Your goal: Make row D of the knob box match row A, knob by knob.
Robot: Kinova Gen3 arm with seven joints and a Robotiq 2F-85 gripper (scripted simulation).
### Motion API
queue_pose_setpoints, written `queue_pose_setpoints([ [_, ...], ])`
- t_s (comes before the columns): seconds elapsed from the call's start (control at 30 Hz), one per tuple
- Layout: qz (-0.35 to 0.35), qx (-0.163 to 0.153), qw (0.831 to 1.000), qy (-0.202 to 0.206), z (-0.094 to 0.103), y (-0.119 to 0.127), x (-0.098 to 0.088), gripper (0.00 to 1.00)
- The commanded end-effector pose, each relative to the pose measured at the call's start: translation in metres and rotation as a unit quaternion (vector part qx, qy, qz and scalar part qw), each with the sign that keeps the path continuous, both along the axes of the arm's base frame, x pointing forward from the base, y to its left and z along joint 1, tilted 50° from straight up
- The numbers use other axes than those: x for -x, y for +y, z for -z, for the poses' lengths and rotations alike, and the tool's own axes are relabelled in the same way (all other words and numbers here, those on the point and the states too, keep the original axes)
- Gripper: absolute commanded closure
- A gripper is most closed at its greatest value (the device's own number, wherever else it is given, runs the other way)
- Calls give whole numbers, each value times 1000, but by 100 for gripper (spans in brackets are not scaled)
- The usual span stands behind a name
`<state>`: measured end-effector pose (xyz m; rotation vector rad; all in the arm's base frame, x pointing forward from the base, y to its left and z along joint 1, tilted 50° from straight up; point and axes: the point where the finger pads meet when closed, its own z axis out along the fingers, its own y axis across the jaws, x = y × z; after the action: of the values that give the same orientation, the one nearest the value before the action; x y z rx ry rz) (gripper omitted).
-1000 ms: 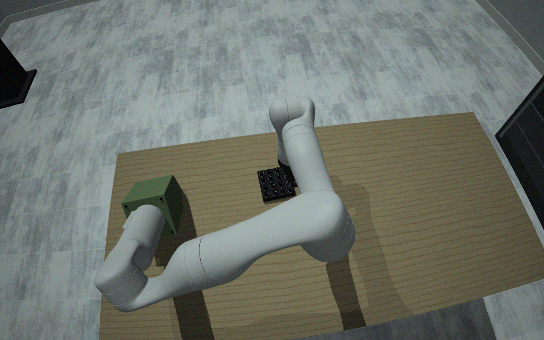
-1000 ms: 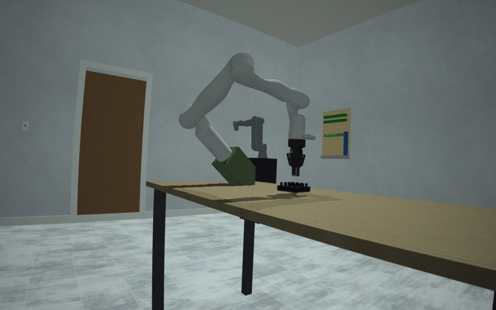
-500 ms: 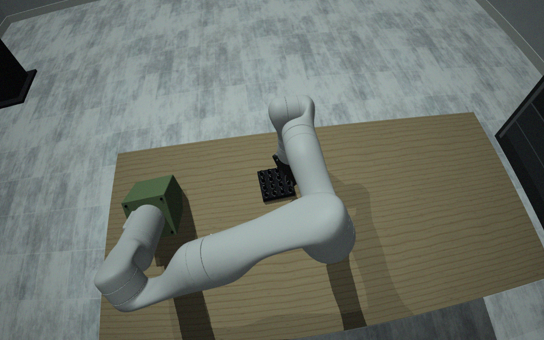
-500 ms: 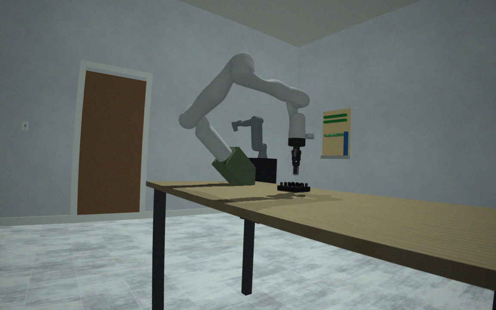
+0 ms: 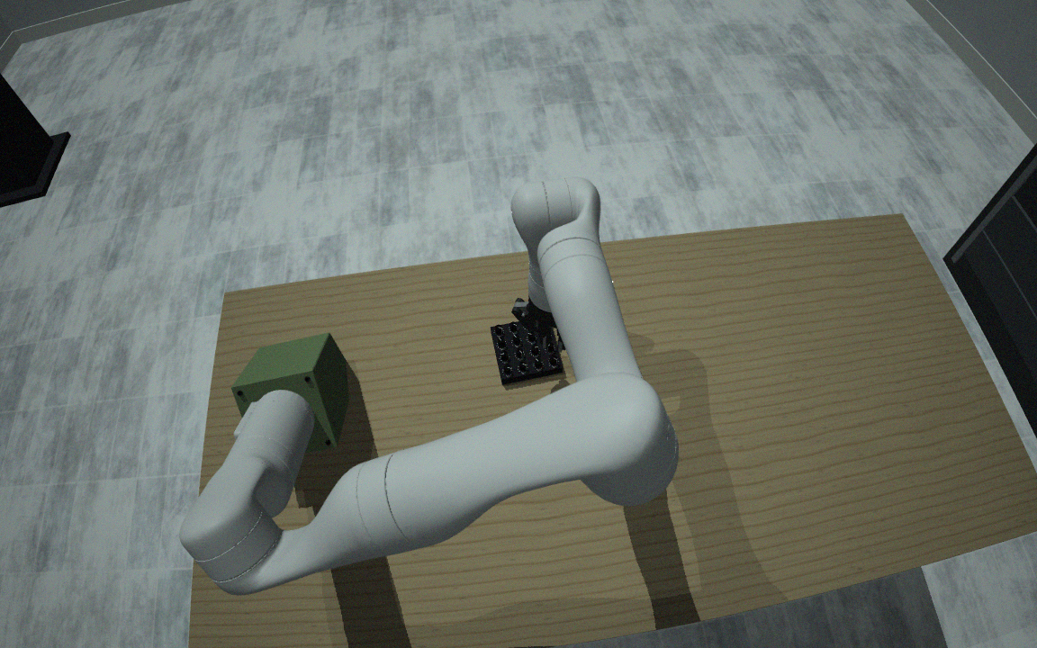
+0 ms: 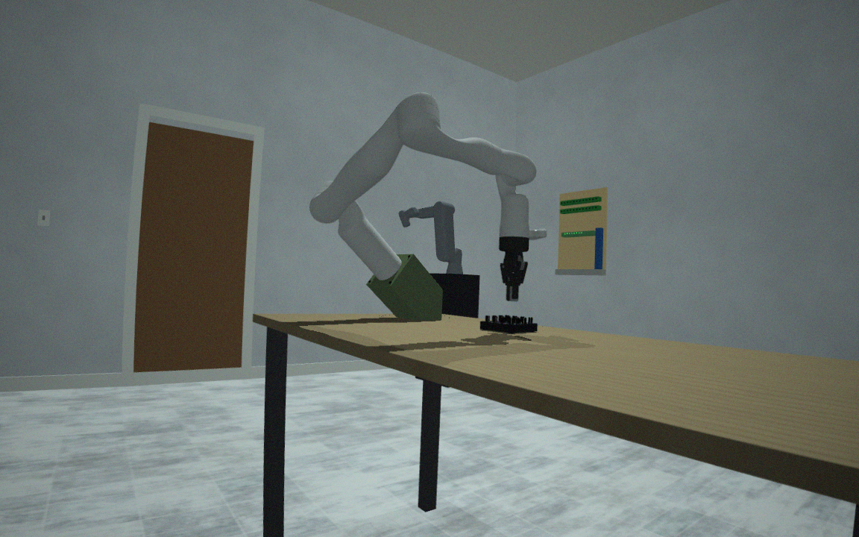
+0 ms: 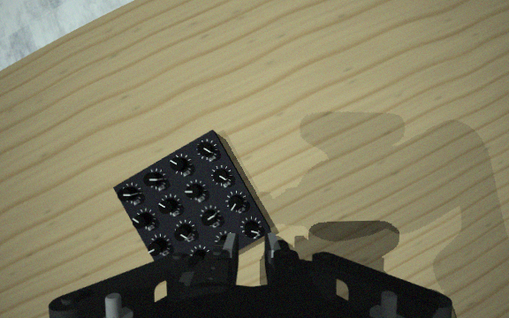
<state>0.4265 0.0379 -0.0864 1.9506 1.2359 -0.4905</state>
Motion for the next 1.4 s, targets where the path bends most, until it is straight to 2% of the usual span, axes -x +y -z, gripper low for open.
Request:
queue_pose_setpoints([
  [0.0, -21, 2, 999, 27, -1, 1, 0, 81],
  [0.3, -109, 12, 985, 134, -3, 3, 1, 81],
  [0.37, -109, 12, 985, 134, -3, 3, 1, 81],
  [0.7, -173, 19, 962, 212, -4, 5, 1, 81],
  [0.87, -191, 21, 954, 232, -5, 6, 1, 81],
  [1.37, -201, 22, 948, 245, -5, 6, 1, 81],
])
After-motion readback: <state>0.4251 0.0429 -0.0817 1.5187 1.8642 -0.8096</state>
